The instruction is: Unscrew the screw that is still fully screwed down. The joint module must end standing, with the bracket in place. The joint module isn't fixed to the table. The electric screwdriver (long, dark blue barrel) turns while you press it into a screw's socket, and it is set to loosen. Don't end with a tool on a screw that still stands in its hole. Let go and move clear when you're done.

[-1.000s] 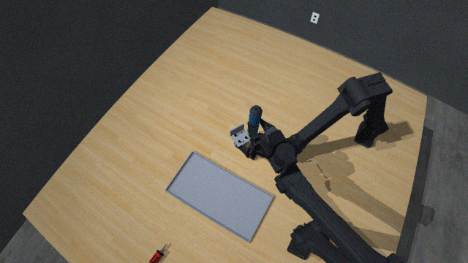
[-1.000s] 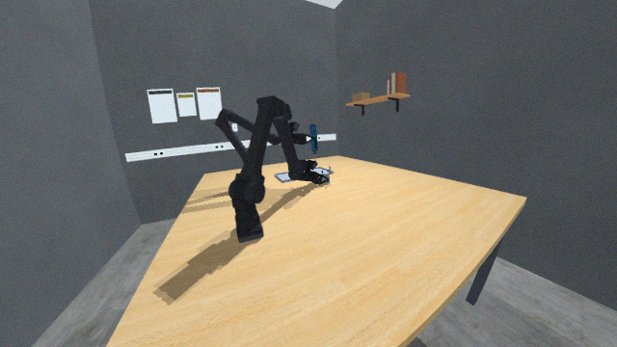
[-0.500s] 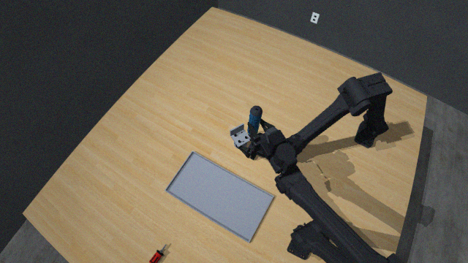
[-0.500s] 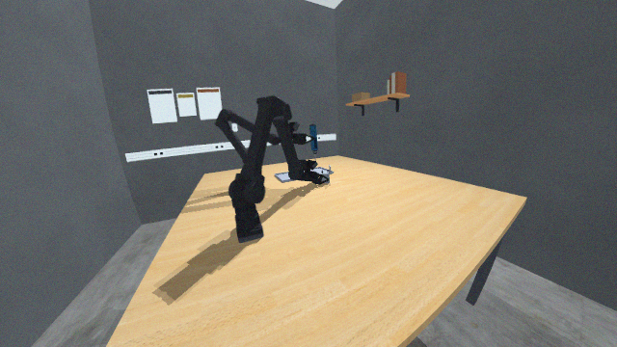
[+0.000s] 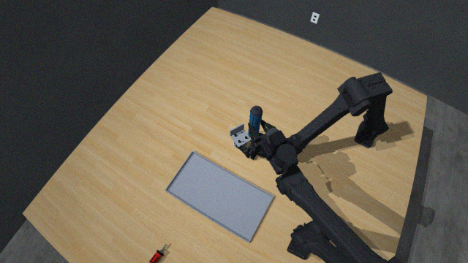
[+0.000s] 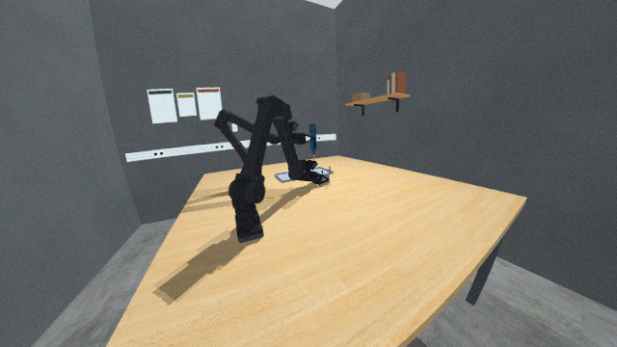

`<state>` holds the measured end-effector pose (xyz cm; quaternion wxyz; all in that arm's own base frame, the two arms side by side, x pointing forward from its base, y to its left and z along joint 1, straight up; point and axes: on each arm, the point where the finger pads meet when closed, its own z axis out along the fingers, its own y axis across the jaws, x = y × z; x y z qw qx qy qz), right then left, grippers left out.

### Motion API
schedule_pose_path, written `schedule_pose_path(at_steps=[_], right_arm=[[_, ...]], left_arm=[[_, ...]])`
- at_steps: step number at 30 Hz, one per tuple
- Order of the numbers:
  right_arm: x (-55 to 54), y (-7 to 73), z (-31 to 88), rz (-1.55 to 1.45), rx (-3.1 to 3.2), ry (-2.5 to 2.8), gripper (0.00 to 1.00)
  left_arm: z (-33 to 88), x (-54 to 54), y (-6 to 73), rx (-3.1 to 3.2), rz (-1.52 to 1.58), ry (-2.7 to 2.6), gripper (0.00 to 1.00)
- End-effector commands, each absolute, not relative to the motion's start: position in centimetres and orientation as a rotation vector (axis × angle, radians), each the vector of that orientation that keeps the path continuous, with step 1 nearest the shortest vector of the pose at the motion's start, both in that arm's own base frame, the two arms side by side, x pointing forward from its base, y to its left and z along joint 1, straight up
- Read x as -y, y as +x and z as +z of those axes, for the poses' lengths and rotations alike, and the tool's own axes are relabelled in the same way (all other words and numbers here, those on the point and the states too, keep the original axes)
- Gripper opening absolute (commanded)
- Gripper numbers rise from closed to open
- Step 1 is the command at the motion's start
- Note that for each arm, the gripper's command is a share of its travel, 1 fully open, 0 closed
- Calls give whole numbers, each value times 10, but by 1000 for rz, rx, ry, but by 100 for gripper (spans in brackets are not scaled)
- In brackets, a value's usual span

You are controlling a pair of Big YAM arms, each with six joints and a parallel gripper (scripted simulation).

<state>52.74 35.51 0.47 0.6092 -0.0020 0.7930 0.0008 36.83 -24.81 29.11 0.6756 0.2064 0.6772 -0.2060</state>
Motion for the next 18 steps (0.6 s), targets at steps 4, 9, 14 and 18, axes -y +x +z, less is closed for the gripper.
schedule_pose_path(at_steps=[4,9,14,18], right_arm=[[-363,537,4,14,-1822,3,59],[-363,537,4,14,-1822,3,59],[-363,537,4,14,-1822,3,59],[-363,537,4,14,-1822,3,59]], left_arm=[[355,254,373,-1422,-495,431,42],[362,254,372,-1400,-498,424,42],[362,254,372,-1415,-496,429,42],[366,254,372,-1413,-496,428,42]])
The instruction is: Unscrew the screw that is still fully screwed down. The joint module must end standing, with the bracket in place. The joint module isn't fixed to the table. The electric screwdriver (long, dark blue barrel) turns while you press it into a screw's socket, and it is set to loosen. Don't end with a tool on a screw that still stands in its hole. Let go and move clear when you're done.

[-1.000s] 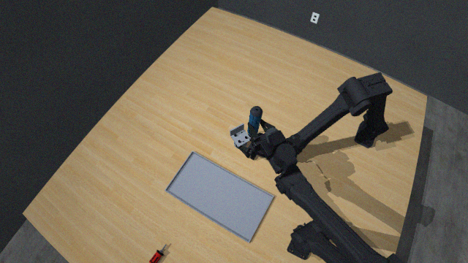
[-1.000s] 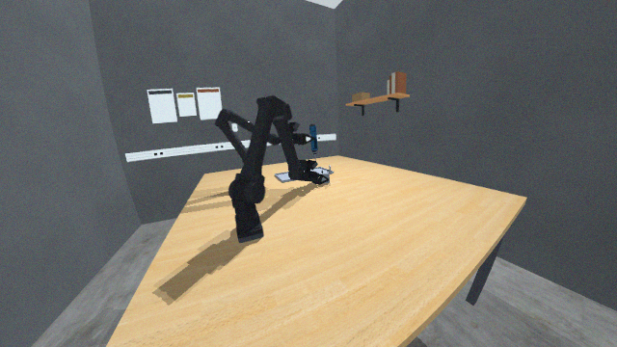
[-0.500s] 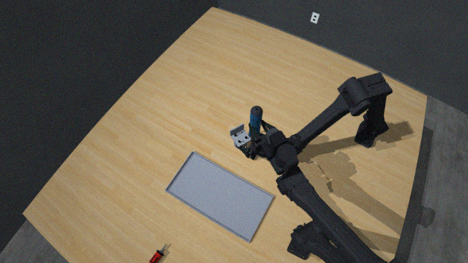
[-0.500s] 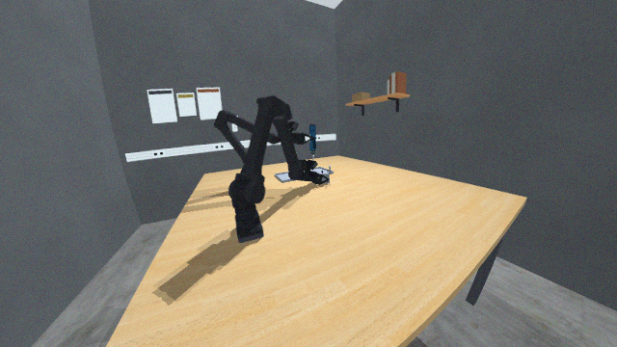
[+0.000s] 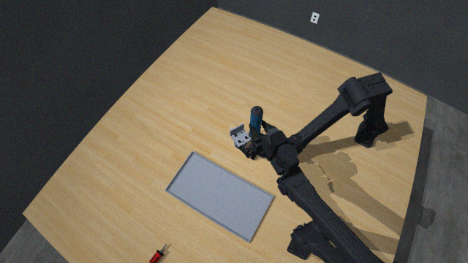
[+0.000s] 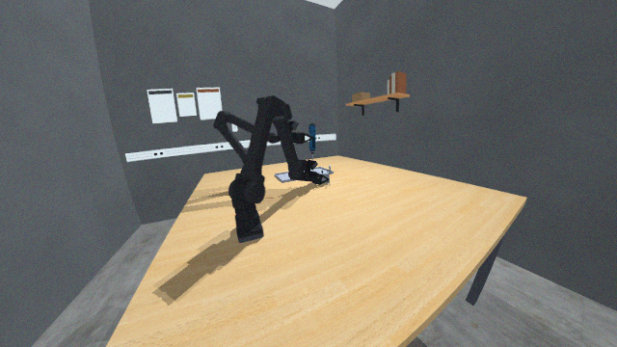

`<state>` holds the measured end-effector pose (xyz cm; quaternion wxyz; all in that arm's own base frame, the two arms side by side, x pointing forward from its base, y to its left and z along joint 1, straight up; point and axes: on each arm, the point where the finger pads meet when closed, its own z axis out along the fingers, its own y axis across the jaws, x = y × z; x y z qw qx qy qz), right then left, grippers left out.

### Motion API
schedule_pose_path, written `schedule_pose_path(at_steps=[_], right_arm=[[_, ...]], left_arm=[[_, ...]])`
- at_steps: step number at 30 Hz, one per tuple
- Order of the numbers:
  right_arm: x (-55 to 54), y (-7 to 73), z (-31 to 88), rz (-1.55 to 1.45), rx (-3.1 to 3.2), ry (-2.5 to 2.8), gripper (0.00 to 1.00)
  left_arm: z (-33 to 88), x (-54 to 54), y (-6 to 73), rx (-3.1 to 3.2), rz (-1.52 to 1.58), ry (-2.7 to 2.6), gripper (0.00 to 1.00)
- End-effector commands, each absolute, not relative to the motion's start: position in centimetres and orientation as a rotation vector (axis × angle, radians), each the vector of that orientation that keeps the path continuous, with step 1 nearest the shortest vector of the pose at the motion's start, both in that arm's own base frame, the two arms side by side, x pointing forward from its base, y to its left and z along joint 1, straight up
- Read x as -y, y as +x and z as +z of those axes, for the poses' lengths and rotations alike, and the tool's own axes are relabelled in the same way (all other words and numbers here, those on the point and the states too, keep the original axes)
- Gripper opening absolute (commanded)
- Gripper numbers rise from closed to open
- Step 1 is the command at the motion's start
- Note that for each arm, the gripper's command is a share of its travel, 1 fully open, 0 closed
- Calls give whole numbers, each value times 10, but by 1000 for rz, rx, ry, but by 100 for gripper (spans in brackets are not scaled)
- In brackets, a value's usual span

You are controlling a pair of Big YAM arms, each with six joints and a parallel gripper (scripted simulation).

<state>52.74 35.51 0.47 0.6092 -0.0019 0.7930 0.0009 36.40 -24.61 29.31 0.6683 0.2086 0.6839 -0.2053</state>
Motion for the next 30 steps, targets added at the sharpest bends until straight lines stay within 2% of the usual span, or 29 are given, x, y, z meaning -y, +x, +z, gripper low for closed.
schedule_pose_path(at_steps=[1,30], right_arm=[[-363,537,4,14,-1822,3,59],[-363,537,4,14,-1822,3,59]], left_arm=[[366,254,372,-1417,-495,430,42],[368,259,380,-1418,-499,425,42]])
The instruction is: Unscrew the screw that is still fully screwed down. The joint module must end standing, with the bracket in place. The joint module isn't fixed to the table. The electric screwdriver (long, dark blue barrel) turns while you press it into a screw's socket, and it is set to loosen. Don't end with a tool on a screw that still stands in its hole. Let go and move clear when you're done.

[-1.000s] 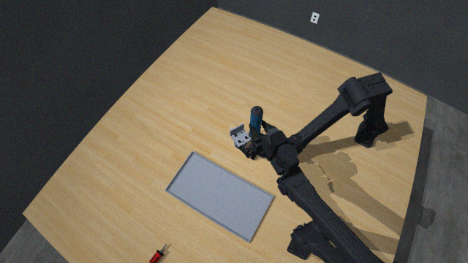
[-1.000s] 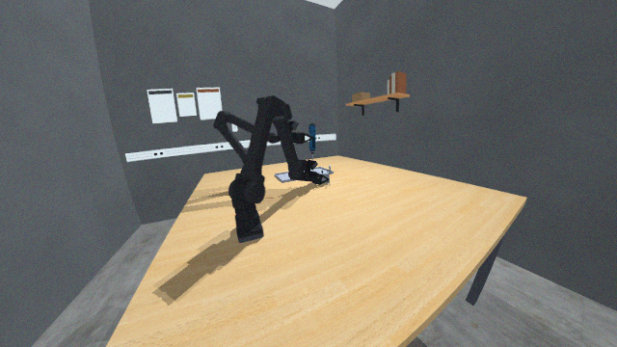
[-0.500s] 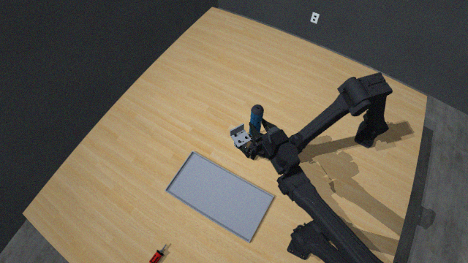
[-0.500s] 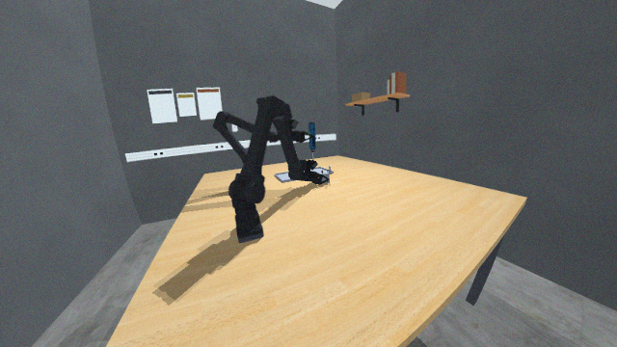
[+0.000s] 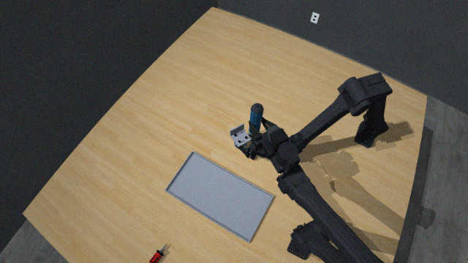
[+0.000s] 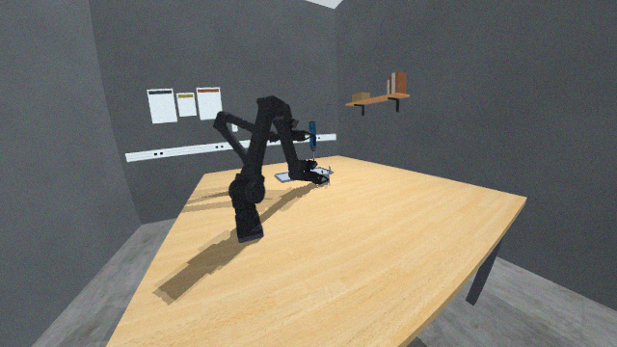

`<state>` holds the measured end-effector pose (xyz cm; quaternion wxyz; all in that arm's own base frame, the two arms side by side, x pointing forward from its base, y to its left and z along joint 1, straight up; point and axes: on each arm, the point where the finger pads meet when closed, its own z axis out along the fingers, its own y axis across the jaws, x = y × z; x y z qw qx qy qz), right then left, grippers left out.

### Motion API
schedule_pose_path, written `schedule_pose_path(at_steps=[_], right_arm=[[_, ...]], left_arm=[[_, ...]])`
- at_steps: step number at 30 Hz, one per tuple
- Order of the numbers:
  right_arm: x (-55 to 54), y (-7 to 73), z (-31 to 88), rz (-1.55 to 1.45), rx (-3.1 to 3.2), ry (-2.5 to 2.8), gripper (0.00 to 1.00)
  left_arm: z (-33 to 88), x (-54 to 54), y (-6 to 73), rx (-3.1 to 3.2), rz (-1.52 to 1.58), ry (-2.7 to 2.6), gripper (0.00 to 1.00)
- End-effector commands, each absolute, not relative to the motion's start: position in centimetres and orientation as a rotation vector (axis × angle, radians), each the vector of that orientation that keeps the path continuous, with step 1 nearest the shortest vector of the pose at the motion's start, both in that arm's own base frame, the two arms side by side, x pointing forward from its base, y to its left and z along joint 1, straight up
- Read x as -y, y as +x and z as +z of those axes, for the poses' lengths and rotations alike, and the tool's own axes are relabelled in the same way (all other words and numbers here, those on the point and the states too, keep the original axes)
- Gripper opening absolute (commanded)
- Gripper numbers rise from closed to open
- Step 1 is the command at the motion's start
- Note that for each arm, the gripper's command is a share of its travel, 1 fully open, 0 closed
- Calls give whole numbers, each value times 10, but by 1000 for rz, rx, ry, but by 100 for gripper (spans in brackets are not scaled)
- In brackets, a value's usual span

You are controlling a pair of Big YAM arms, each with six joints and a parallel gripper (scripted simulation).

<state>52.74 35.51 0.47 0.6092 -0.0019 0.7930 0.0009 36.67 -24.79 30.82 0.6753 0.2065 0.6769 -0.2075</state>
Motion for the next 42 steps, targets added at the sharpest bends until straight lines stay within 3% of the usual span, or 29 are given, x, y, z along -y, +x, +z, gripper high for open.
schedule_pose_path(at_steps=[1,30,42], right_arm=[[-363,537,4,14,-1822,3,59],[-363,537,4,14,-1822,3,59],[-363,537,4,14,-1822,3,59]], left_arm=[[368,259,380,-1418,-499,424,42],[370,259,382,-1417,-498,422,42],[324,211,426,-1637,-397,329,42]])
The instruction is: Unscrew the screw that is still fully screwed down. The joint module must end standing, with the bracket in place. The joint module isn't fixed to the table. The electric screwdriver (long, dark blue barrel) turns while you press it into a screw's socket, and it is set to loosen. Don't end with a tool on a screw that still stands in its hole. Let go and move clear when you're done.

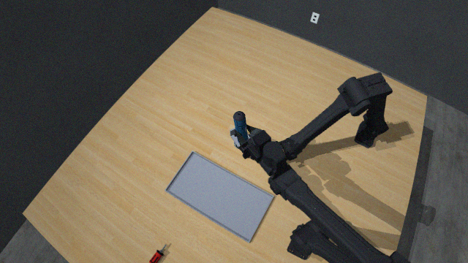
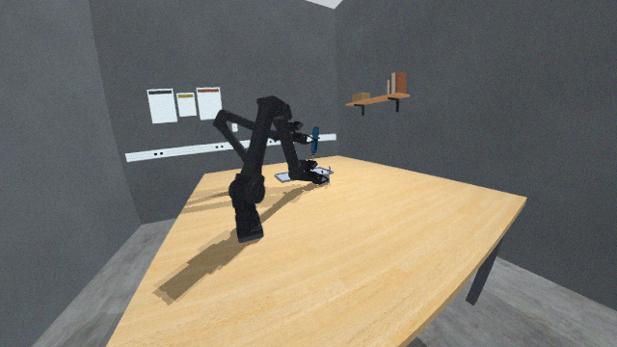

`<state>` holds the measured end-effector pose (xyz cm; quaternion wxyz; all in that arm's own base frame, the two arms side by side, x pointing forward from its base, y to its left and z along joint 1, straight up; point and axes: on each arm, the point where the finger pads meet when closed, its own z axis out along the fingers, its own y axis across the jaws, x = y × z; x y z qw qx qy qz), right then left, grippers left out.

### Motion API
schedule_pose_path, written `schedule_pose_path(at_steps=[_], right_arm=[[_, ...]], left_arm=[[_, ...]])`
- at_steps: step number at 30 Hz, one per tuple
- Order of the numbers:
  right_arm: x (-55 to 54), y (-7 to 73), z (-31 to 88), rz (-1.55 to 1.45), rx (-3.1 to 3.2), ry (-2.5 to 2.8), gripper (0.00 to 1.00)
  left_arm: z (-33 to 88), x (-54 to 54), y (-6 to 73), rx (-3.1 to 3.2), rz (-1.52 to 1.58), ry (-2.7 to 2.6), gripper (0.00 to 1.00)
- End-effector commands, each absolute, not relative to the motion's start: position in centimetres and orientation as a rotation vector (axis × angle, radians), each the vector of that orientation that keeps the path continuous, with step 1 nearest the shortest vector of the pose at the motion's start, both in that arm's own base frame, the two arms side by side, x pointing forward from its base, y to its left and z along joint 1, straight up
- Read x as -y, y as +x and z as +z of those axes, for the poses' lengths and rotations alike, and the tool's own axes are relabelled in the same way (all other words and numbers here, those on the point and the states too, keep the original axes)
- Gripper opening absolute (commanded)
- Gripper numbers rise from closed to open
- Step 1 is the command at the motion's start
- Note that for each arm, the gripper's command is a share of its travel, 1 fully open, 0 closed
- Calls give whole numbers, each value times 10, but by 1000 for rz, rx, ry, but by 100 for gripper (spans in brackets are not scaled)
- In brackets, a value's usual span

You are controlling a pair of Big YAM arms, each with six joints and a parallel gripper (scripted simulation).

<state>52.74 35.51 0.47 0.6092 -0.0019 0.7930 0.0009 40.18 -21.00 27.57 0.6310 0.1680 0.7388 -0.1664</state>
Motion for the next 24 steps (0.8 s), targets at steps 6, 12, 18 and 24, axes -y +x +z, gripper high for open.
schedule_pose_path(at_steps=[6,12,18,24], right_arm=[[-363,537,4,14,-1822,3,59],[-363,537,4,14,-1822,3,59],[-363,537,4,14,-1822,3,59],[-363,537,4,14,-1822,3,59]], left_arm=[[328,206,426,-1637,-393,316,42],[312,182,446,-1725,-354,255,42],[304,161,461,-1786,-321,200,42],[301,152,465,-1810,-310,175,42]])
